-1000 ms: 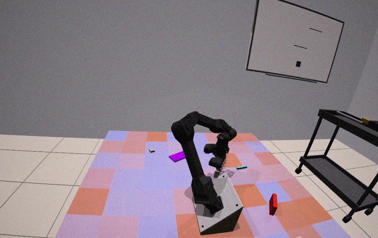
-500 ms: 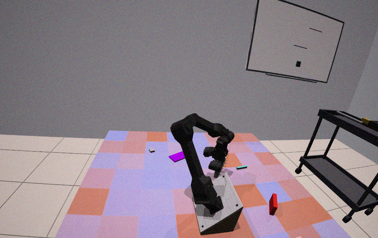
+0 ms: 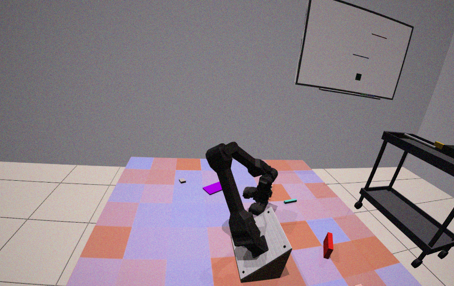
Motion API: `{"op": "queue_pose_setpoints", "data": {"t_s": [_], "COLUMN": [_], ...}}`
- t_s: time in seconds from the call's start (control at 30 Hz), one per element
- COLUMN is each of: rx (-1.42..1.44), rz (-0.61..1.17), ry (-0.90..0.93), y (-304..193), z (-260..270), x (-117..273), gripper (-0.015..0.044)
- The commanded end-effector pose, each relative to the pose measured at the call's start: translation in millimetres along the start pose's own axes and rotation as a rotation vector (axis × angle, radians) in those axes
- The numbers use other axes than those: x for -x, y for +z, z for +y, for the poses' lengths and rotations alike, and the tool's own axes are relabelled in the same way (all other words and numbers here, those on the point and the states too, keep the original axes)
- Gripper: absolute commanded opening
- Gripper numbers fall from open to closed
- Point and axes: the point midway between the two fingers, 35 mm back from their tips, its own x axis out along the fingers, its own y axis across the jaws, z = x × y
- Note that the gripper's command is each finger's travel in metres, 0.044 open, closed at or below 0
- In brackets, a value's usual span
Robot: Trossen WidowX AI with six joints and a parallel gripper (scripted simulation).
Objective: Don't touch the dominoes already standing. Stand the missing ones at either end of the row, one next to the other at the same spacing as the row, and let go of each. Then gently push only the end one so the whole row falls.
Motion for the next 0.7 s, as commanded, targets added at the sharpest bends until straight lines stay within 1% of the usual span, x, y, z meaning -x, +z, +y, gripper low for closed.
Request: {"op": "queue_pose_setpoints", "data": {"t_s": [0.0, 0.47, 0.5, 0.67], "rx": [0.0, 0.001, 0.005, 0.047], "rz": [-0.004, -0.004, 0.002, 0.044], "ry": [-0.004, -0.005, -0.003, 0.035], "y": [1, 2, 1, 8], "z": [-9, -32, -25, -30], "x": [0, 0, 1, 19], "gripper": [0.0, 0.0, 0.0, 0.0]}}
